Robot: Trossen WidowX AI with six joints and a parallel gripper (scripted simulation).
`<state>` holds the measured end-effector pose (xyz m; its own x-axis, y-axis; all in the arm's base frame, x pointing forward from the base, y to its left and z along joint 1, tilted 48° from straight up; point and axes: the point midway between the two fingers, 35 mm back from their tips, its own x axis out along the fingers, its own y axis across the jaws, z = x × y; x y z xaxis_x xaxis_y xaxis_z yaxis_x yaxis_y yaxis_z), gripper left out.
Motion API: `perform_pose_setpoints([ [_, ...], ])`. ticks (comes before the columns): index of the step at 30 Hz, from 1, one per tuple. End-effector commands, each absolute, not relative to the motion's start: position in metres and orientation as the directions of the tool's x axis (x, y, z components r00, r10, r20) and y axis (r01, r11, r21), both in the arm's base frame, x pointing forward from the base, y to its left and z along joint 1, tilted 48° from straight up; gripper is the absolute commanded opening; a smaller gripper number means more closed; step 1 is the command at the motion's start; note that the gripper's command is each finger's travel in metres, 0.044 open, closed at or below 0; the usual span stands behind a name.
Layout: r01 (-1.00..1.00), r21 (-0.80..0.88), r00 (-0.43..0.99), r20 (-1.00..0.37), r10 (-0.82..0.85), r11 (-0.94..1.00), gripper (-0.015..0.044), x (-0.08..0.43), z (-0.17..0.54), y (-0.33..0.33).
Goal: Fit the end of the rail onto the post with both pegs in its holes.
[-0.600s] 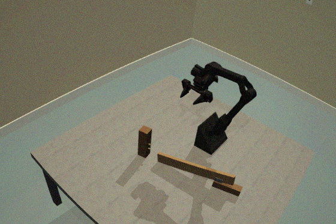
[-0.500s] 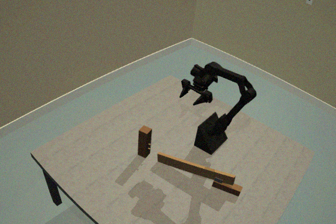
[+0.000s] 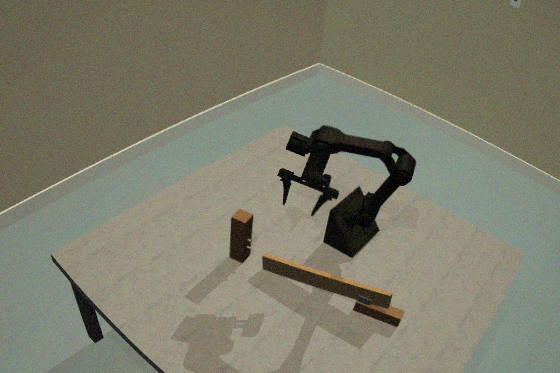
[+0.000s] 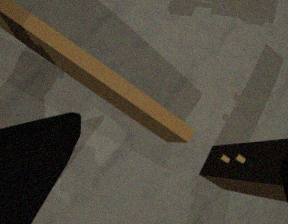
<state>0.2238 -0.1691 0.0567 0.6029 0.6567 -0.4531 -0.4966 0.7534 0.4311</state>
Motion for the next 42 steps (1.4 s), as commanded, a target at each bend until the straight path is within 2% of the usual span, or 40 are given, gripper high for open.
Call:
perform_pose_setpoints([
  [1, -0.674, 0.314, 0.481, -0.5, 0.72, 0.669, 0.044, 0.244, 0.045, -0.147],
  [7, -0.945, 0.059, 0.227, -0.592, 0.773, 0.323, 0.044, 0.28, 0.022, -0.095],
  [13, -0.982, -0.146, 0.01, -0.672, 0.741, -0.119, 0.044, 0.3, 0.003, -0.037],
  [42, -0.98, -0.152, 0.005, -0.675, 0.738, -0.133, 0.044, 0.301, -0.021, -0.01],
])
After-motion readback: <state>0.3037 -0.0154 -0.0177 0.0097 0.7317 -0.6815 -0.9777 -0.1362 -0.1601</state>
